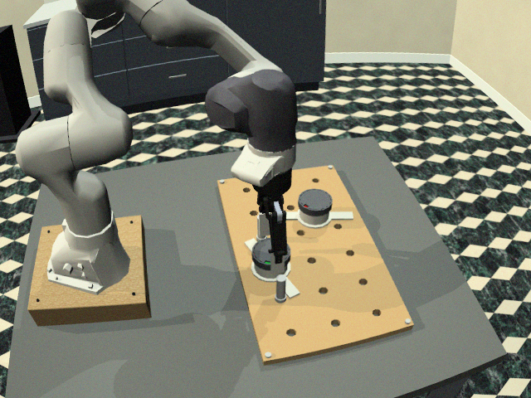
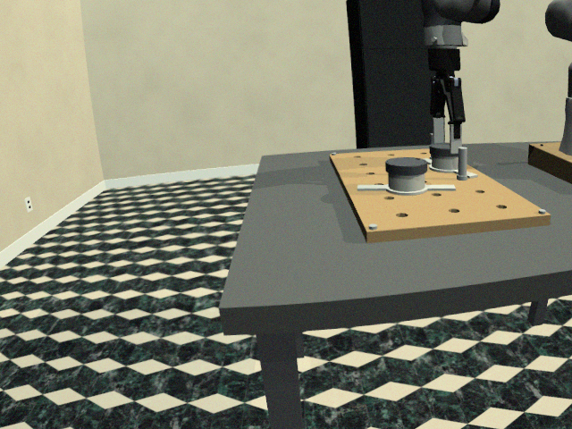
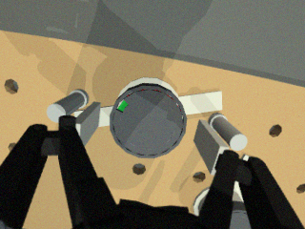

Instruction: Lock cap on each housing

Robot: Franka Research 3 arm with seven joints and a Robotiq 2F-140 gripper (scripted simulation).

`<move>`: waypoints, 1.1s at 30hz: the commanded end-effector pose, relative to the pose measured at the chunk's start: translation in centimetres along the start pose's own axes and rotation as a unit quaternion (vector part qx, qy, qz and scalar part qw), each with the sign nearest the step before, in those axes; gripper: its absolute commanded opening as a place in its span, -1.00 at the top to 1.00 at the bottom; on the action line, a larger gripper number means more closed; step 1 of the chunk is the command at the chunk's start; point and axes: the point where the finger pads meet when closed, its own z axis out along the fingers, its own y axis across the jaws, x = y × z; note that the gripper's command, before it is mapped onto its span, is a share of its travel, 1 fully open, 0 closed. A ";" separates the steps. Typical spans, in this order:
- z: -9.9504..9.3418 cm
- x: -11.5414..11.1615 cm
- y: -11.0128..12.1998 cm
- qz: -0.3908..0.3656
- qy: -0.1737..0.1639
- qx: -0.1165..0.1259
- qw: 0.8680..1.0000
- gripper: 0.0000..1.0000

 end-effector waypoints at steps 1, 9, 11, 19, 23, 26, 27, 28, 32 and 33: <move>0.0 0.0 -0.1 -0.001 -0.002 0.000 1.000 -0.55; 0.0 0.0 -0.1 -0.001 -0.002 0.000 1.000 -0.55; 0.0 0.0 -0.1 -0.001 -0.002 0.000 1.000 -0.55; 0.0 0.0 -0.1 -0.001 -0.002 0.000 1.000 -0.55; 0.0 0.0 -0.1 -0.001 -0.002 0.000 1.000 -0.55; 0.0 0.0 -0.1 -0.001 -0.002 0.000 1.000 -0.55; 0.0 0.0 -0.1 -0.001 -0.002 0.000 1.000 -0.55; 0.0 0.0 -0.1 -0.001 -0.002 0.000 1.000 -0.55; 0.0 0.0 -0.1 -0.001 -0.002 0.000 1.000 -0.55; 0.0 0.0 -0.1 -0.001 -0.002 0.000 1.000 0.80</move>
